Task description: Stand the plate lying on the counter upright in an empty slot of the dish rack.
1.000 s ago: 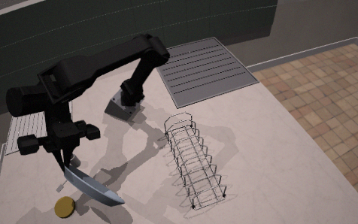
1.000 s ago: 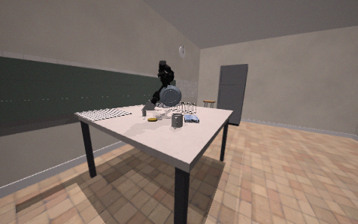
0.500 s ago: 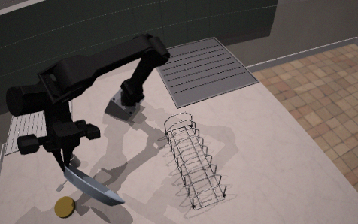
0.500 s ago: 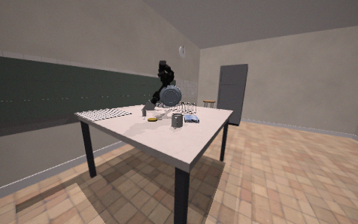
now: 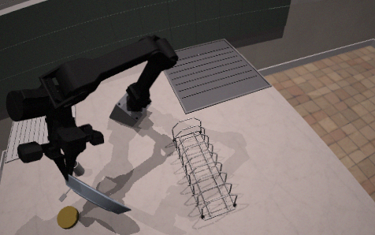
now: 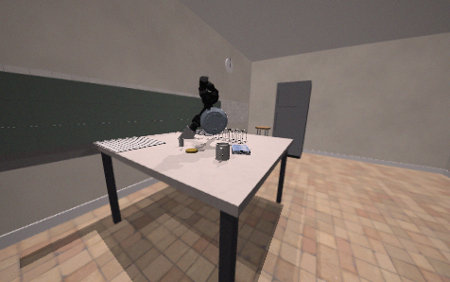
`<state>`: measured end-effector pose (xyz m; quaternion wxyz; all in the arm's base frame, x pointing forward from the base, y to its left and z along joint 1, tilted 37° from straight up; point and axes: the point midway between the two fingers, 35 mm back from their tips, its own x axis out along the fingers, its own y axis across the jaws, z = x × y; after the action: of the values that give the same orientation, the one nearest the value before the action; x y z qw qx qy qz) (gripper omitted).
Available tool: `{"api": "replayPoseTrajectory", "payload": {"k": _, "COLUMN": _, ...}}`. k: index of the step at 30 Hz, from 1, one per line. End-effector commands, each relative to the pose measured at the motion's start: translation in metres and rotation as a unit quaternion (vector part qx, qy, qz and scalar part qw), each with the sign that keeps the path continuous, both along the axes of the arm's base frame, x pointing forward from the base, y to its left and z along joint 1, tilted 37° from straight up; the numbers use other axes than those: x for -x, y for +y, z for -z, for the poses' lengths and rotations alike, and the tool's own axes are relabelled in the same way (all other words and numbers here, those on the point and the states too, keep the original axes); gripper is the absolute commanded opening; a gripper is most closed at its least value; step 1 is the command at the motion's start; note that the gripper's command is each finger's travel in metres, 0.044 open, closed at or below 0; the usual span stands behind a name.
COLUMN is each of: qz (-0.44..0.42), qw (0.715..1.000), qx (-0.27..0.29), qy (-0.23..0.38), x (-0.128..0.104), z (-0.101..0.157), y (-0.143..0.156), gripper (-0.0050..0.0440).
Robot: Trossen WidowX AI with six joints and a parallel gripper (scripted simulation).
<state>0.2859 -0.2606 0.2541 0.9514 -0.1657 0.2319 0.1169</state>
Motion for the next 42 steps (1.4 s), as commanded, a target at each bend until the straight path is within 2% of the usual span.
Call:
{"api": "replayPoseTrajectory", "payload": {"k": 1, "qz": -0.028, "qw": 0.998, "qx": 0.050, "qy": -0.032, "x": 0.0042, "z": -0.0033, "y": -0.0037, "gripper": 0.0000}}
{"api": "replayPoseTrajectory", "payload": {"k": 3, "qz": -0.028, "qw": 0.998, "qx": 0.050, "qy": -0.032, "x": 0.0042, "z": -0.0033, "y": -0.0037, "gripper": 0.0000}}
{"api": "replayPoseTrajectory", "payload": {"k": 12, "qz": -0.093, "qw": 0.979, "qx": 0.158, "qy": -0.091, "x": 0.0066, "z": -0.0028, "y": -0.0056, "gripper": 0.0000}}
{"api": "replayPoseTrajectory", "payload": {"k": 37, "qz": -0.095, "qw": 0.978, "qx": 0.163, "qy": -0.093, "x": 0.0066, "z": -0.0027, "y": -0.0056, "gripper": 0.0000}}
{"api": "replayPoseTrajectory", "payload": {"k": 42, "qz": -0.127, "qw": 0.964, "qx": 0.204, "qy": -0.114, "x": 0.0061, "z": -0.0007, "y": -0.0056, "gripper": 0.0000}}
